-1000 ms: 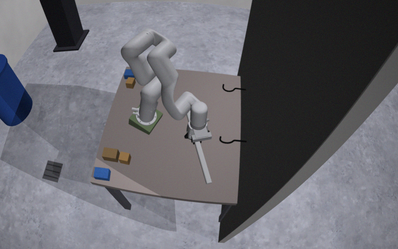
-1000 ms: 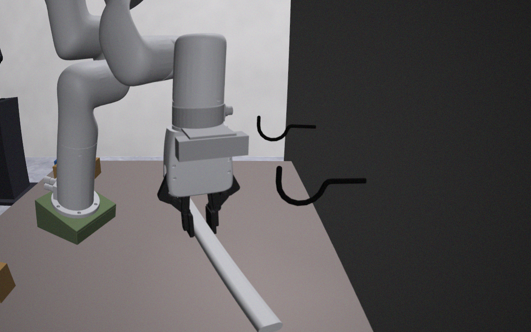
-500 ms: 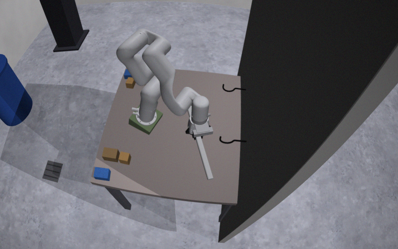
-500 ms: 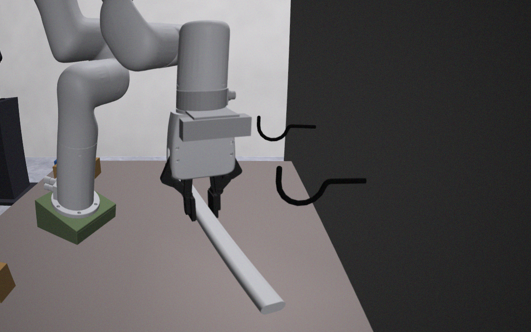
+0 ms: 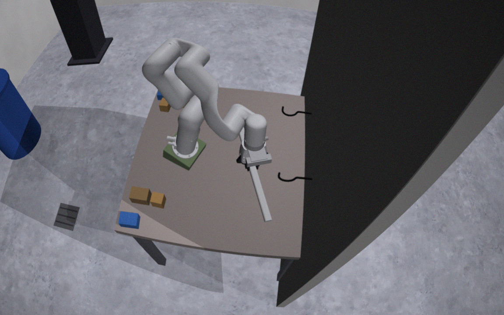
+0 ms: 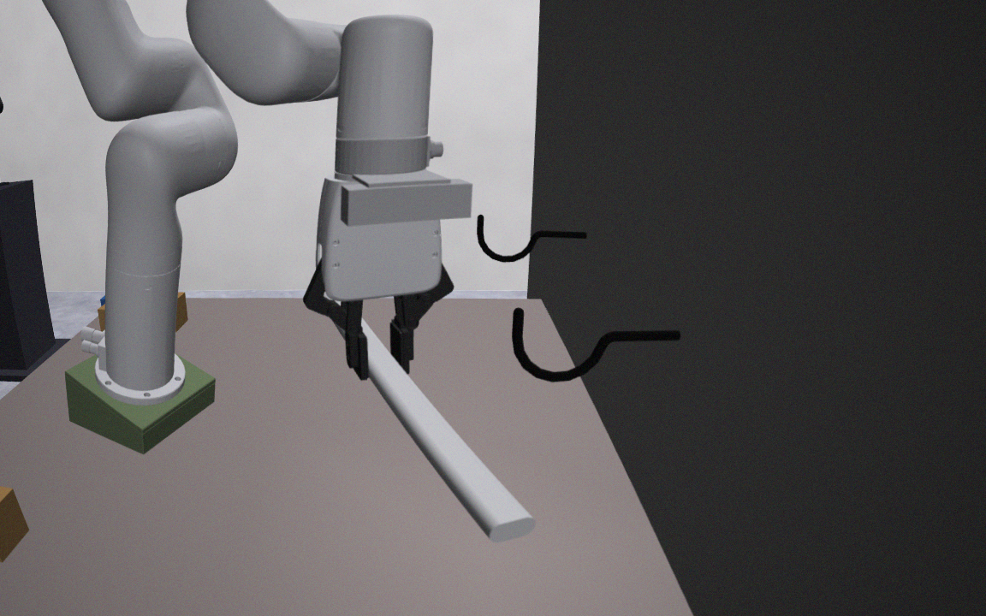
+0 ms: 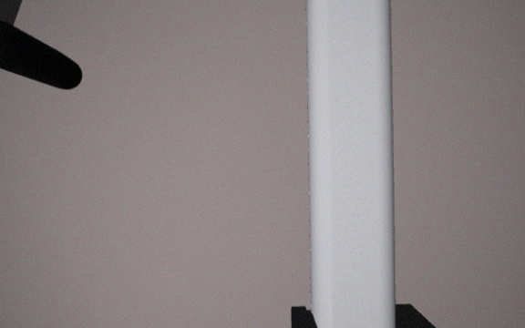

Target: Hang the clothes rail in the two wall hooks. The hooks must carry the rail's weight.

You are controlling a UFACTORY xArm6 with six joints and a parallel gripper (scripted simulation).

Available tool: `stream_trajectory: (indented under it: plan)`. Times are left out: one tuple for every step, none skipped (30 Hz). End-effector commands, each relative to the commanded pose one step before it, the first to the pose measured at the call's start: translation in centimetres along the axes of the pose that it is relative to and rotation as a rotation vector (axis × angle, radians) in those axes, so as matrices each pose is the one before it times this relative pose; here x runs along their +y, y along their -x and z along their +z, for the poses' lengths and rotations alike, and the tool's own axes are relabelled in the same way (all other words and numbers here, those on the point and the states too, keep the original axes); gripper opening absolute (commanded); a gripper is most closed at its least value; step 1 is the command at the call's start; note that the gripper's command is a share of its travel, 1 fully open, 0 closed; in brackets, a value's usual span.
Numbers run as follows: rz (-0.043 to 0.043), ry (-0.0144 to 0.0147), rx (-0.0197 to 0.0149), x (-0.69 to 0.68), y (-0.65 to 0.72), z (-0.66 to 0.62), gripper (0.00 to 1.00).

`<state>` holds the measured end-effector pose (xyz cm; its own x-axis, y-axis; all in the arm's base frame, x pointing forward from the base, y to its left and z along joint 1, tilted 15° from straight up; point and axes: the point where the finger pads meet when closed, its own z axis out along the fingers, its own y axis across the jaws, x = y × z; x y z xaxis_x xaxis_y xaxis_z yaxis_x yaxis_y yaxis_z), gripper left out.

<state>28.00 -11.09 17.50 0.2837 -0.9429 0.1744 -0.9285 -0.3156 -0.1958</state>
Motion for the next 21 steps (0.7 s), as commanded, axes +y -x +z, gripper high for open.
stream_trajectory:
  plan:
    - [-0.00012, -0.00316, 0.00286, -0.374, 0.325, -0.769, 0.0]
    - [0.0, -0.00001, -0.00001, -0.068, 0.103, -0.158, 0.0]
    - [0.0, -0.00001, -0.00001, -0.068, 0.103, -0.158, 0.0]
    - [0.0, -0.00001, -0.00001, -0.068, 0.104, -0.158, 0.0]
    - [0.0, -0.00001, -0.00001, -0.068, 0.104, -0.158, 0.0]
    - [0.0, -0.00001, -0.00001, -0.068, 0.104, -0.158, 0.0]
    - [0.0, -0.00001, -0.00001, -0.068, 0.104, -0.158, 0.0]
    - [0.0, -0.00001, -0.00001, -0.068, 0.104, -0.158, 0.0]
    - [0.0, -0.00001, -0.00001, -0.068, 0.104, -0.158, 0.0]
    - [0.0, -0.00001, -0.00001, -0.068, 0.104, -0.158, 0.0]
    - [0.0, -0.00001, -0.00001, -0.068, 0.104, -0.158, 0.0]
    - [0.0, -0.00001, -0.00001, -0.068, 0.104, -0.158, 0.0]
    - [0.0, 0.0, 0.0, 0.0, 0.0, 0.0, 0.0]
    - [0.0, 0.0, 0.0, 0.0, 0.0, 0.0, 0.0]
    - [0.00001, -0.00001, -0.00001, -0.069, 0.106, -0.159, 0.0]
    - [0.0, -0.00001, -0.00001, -0.068, 0.103, -0.158, 0.0]
    - [0.0, -0.00001, -0.00002, -0.068, 0.103, -0.158, 0.0]
    - [0.0, -0.00001, -0.00001, -0.068, 0.103, -0.158, 0.0]
    - [0.0, -0.00001, -0.00001, -0.068, 0.103, -0.158, 0.0]
    - [0.0, -0.00001, -0.00001, -0.068, 0.104, -0.158, 0.0]
    - [0.0, -0.00001, -0.00001, -0.068, 0.104, -0.158, 0.0]
